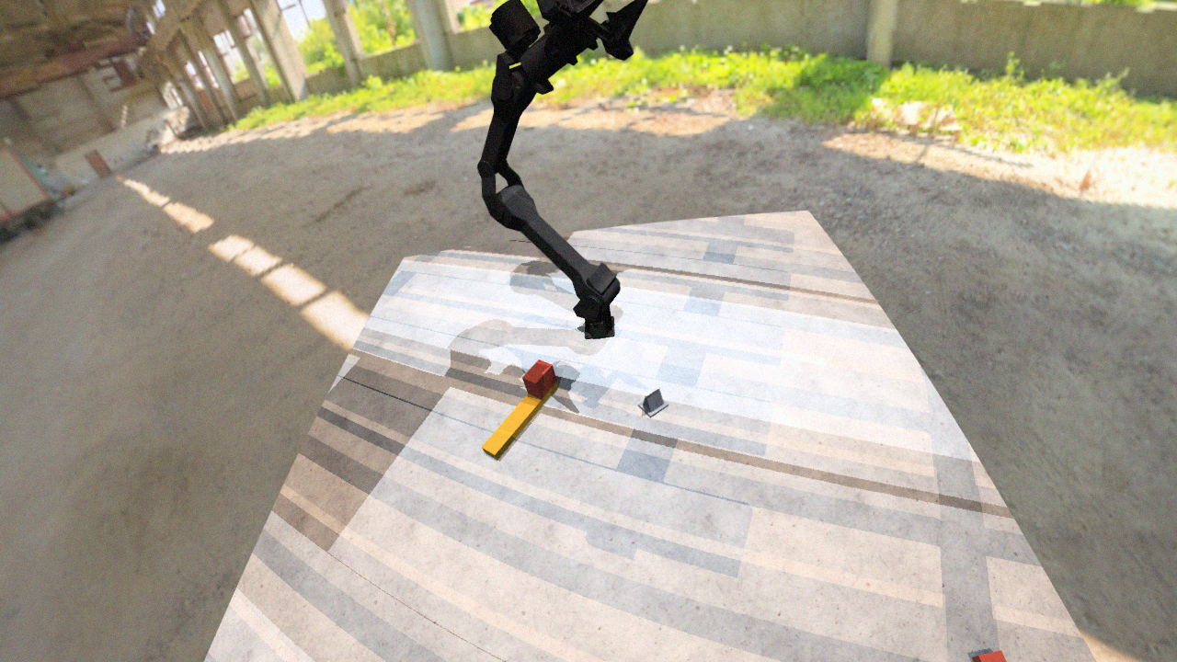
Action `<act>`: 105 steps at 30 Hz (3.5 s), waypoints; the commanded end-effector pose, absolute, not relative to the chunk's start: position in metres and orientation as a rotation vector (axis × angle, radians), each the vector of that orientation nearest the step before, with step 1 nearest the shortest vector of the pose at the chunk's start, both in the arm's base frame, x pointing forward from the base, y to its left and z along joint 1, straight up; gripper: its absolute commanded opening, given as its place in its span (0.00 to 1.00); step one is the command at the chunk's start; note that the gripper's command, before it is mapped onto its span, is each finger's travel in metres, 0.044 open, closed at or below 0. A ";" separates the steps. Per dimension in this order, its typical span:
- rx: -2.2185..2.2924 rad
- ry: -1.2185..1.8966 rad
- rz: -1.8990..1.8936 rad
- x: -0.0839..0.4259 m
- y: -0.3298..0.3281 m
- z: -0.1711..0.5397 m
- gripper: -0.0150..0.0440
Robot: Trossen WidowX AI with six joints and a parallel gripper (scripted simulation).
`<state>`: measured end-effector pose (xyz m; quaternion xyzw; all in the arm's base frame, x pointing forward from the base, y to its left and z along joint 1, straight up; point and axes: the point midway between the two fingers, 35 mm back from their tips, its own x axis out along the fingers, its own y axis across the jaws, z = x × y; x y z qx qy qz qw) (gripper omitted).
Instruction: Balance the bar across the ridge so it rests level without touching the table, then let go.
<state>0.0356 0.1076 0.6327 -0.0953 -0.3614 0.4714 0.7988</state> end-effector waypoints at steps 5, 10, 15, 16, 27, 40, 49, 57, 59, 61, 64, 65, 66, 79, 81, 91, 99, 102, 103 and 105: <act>-0.283 -0.580 0.947 0.079 0.140 0.602 0.79; -0.318 -0.466 0.901 0.106 0.152 0.582 0.79; -0.347 -0.353 0.850 0.134 0.159 0.562 0.79; -0.351 -0.331 0.839 0.140 0.160 0.558 0.79; -0.349 -0.096 0.702 0.201 0.157 0.512 0.79; -0.329 0.199 0.526 0.263 0.128 0.448 0.79; -0.294 0.389 0.395 0.295 0.094 0.405 0.79; -0.221 0.550 0.276 0.312 0.060 0.368 0.79; -0.200 0.589 0.245 0.315 0.050 0.358 0.79; -0.184 0.632 0.214 0.318 0.041 0.348 0.79; -0.158 0.697 0.168 0.321 0.026 0.333 0.79; -0.149 0.719 0.153 0.321 0.021 0.328 0.79; -0.140 0.740 0.137 0.322 0.016 0.323 0.79; 0.001 1.012 -0.058 0.314 -0.047 0.261 0.79; 0.028 1.052 -0.088 0.311 -0.056 0.252 0.79; 0.175 1.245 -0.238 0.286 -0.099 0.211 0.79; 0.309 1.391 -0.352 0.259 -0.127 0.183 0.79; 0.363 1.444 -0.392 0.247 -0.136 0.174 0.79; 0.381 1.461 -0.406 0.243 -0.139 0.171 0.79; 0.415 1.492 -0.429 0.236 -0.143 0.165 0.79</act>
